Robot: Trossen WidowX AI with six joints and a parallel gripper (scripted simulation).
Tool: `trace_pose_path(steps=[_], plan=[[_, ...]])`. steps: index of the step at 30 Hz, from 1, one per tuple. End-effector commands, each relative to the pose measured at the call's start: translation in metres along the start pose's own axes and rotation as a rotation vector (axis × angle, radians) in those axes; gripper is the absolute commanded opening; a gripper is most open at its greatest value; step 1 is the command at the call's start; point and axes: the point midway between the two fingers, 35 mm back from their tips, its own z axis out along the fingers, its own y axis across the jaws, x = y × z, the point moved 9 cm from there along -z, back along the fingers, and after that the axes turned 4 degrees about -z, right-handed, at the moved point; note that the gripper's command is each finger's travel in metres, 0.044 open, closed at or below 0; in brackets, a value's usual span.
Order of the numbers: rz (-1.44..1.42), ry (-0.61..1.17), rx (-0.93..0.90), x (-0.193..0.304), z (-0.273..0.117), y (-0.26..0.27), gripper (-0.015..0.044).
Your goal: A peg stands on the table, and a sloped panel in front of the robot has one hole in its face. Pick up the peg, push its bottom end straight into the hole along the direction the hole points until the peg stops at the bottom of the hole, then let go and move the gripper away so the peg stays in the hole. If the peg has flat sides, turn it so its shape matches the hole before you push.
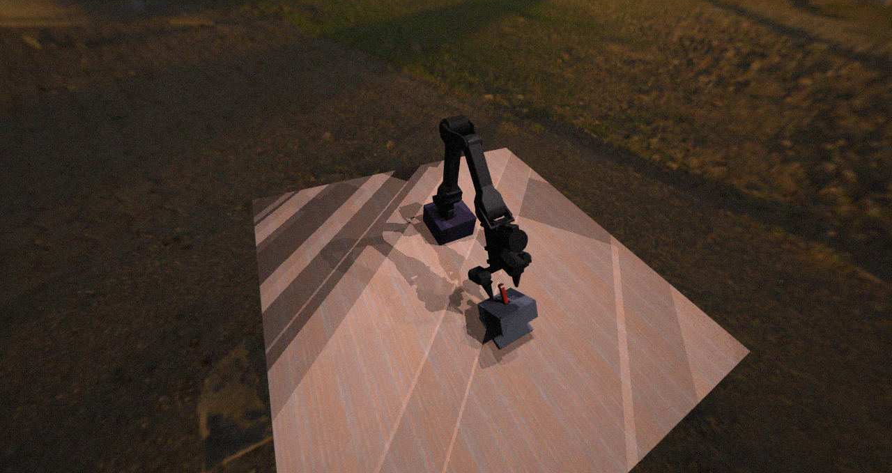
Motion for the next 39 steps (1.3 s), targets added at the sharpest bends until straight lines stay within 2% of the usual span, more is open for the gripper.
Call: trace_pose_path(steps=[1, 39], plan=[[0.001, -0.005, 0.0, -0.001, -0.007, 0.0, 0.044], [-0.002, -0.007, -0.002, -0.003, -0.058, 0.0, 0.044]])
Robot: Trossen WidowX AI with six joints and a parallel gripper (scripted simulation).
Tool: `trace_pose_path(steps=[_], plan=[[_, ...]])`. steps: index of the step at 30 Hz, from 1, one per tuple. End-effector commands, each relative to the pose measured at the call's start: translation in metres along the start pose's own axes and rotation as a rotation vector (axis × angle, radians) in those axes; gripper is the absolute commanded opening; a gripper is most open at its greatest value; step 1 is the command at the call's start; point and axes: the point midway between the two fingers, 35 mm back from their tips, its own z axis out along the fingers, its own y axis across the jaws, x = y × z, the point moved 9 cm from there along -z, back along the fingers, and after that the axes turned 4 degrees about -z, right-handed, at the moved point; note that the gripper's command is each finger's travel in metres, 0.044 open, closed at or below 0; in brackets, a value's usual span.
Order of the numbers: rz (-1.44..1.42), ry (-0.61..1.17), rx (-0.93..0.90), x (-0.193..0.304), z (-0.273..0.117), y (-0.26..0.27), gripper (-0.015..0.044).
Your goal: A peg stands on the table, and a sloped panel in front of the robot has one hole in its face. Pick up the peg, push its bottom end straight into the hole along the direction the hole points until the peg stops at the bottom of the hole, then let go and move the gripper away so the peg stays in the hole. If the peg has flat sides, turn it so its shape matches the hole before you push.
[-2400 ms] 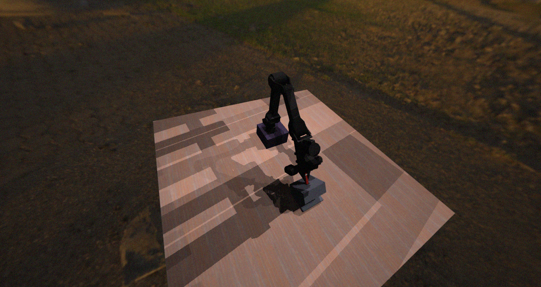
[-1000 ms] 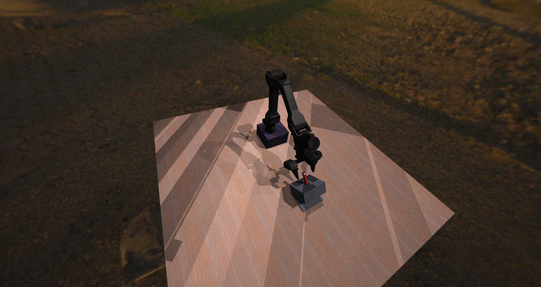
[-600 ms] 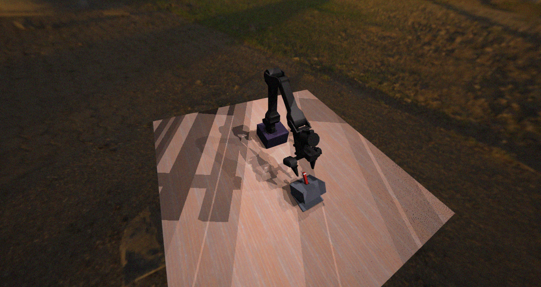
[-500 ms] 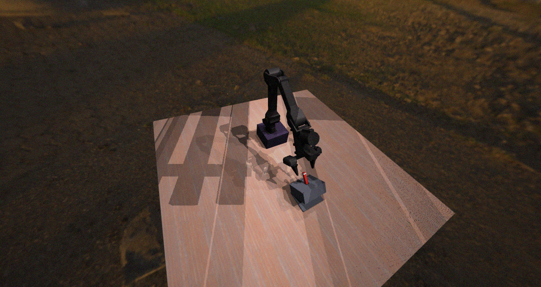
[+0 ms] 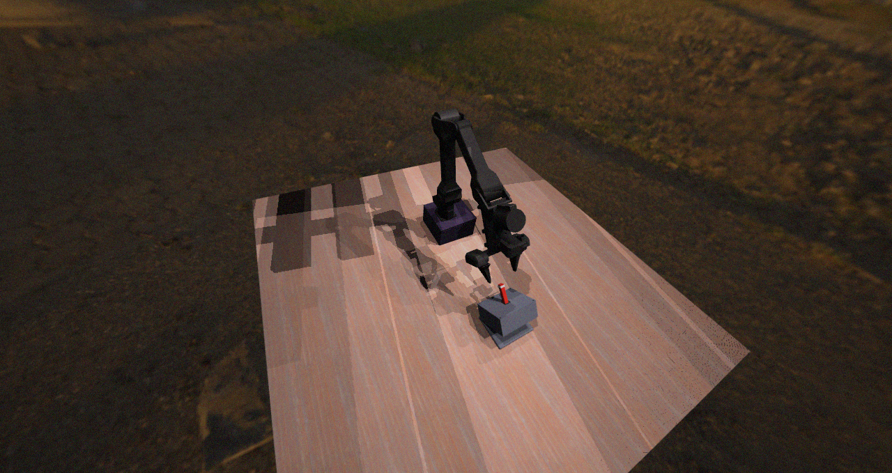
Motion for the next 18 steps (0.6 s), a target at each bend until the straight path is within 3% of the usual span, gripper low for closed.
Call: trace_pose_path(steps=[1, 18], plan=[[0.003, -0.006, 0.002, -0.001, -0.008, 0.0, 0.044], [0.002, -0.006, 0.001, 0.001, -0.028, 0.0, 0.044]])
